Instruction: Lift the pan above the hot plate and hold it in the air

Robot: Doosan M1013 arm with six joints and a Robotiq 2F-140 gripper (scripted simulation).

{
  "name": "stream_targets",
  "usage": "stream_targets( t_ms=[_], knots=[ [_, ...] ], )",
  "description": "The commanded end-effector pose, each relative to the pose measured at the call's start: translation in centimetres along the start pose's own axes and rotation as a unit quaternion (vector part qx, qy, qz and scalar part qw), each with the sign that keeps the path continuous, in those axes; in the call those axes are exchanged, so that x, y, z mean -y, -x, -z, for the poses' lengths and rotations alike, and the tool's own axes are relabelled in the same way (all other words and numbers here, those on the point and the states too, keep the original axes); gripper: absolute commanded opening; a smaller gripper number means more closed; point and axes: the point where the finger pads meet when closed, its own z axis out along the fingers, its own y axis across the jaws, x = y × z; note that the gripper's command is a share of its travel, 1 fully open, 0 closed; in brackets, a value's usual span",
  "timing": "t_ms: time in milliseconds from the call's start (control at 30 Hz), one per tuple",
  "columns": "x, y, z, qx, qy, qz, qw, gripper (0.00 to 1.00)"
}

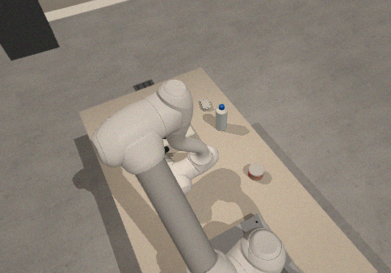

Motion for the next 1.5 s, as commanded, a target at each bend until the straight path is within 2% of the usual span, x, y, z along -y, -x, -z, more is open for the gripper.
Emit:
stream_targets(
  t_ms=[0,33,1467],
  knots=[
    [-0.10,-0.03,-0.02,0.000,0.001,0.000,1.000,0.41],
    [-0.10,-0.03,-0.02,0.000,0.001,0.000,1.000,0.10],
    [-0.13,-0.03,-0.02,0.000,0.001,0.000,1.000,0.10]
  ],
)
